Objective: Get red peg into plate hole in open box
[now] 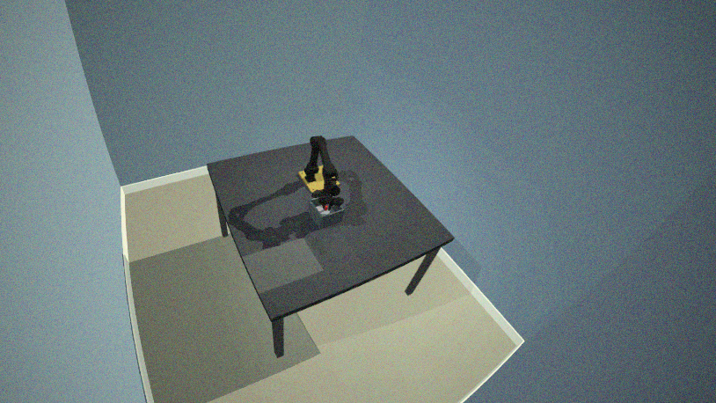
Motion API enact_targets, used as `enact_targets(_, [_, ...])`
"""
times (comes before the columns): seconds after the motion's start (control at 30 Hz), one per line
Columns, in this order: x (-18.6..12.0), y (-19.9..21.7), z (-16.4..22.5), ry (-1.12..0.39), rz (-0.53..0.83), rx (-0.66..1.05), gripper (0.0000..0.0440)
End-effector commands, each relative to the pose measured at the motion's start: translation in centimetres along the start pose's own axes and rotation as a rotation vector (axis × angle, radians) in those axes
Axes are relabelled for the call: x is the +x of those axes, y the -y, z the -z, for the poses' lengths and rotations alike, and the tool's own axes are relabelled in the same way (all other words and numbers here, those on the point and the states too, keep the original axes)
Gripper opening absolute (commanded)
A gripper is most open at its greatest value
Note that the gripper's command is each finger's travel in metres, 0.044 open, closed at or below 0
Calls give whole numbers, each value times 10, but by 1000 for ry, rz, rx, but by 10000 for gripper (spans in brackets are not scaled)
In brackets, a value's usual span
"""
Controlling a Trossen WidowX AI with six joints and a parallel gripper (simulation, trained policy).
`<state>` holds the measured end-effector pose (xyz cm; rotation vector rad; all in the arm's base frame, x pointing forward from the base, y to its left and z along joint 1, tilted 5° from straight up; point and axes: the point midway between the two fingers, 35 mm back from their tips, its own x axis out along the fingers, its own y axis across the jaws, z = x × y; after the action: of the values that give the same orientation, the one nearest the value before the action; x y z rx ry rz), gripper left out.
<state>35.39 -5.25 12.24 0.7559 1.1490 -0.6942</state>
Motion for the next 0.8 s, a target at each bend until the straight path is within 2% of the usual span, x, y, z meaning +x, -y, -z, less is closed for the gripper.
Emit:
enact_targets(0.0, [-2,-5,-5,-8,0,-22,153])
enact_targets(0.77, [4,-4,-31,-53,63,-82,164])
